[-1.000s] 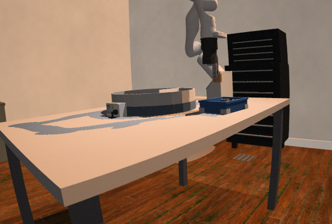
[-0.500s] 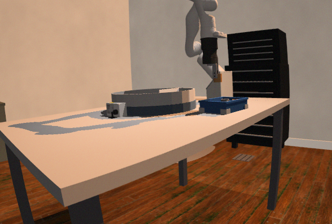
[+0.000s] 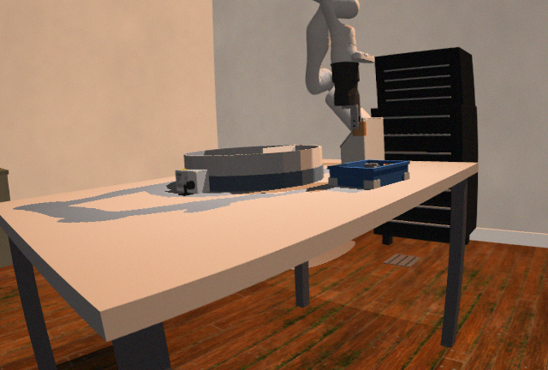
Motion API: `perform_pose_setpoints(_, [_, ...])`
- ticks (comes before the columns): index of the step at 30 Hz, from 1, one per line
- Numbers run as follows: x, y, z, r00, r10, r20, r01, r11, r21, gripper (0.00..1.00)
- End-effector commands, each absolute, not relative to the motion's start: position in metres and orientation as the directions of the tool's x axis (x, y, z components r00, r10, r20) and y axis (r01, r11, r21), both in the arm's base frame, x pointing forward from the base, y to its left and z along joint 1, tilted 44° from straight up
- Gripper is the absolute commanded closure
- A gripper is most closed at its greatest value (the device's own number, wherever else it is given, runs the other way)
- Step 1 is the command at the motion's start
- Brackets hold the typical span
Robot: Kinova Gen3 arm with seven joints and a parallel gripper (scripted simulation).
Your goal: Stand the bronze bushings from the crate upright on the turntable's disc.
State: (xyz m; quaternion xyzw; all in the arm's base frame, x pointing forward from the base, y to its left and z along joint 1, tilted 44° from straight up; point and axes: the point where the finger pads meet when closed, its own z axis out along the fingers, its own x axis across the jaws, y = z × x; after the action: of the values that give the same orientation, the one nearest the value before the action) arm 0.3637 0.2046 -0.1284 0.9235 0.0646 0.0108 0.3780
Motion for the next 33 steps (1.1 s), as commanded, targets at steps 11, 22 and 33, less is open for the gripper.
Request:
perform_pose_setpoints(11, [0.365,0.199,-0.121,0.991,0.129,-0.028,0.111,-0.707,0.698,1.0])
perform_pose_setpoints(22, [0.369,0.173,-0.096,0.991,0.129,-0.028,0.111,-0.707,0.698,1.0])
perform_pose_setpoints(33, [0.377,0.122,-0.045,0.991,0.129,-0.028,0.111,-0.707,0.698,1.0])
